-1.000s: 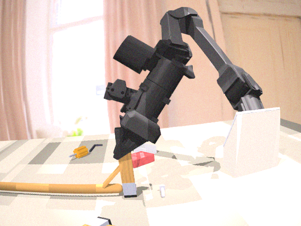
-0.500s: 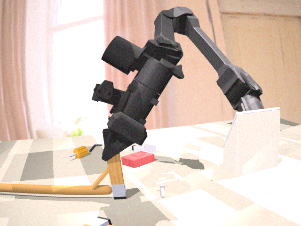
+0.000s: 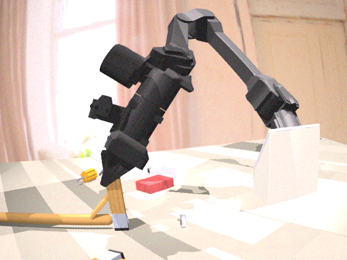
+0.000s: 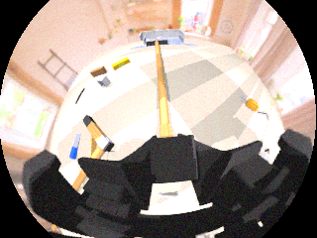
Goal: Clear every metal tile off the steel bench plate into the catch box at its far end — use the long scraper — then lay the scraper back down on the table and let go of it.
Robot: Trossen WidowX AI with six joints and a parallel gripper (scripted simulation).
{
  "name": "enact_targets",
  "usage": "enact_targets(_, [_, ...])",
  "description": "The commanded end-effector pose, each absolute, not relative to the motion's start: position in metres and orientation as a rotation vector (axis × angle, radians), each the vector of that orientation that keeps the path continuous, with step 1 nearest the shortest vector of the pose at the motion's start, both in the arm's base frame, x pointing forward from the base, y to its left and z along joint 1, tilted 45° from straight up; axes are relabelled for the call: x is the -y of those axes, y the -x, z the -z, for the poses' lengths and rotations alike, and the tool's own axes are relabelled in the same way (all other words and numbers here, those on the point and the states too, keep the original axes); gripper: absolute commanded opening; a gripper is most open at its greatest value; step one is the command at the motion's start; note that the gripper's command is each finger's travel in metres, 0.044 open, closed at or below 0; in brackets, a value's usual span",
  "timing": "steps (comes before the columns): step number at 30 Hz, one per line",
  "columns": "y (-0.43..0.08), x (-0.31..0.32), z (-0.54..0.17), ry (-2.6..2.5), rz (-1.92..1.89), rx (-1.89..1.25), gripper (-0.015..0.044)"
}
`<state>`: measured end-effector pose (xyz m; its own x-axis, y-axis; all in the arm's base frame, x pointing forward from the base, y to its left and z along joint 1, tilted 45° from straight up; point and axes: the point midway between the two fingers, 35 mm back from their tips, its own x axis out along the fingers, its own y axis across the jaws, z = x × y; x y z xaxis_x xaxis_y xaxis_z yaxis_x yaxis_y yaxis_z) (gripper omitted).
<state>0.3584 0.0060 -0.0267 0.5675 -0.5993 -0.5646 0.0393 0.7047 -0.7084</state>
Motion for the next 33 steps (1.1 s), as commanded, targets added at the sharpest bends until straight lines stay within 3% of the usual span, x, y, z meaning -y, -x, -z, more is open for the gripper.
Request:
enact_targets(1, [-0.368, -0.007, 0.024, 0.704, 0.401, -0.892, 0.0000])
enact_targets(33, [-0.414, -0.006, 0.025, 0.705, 0.400, -0.890, 0.0000])
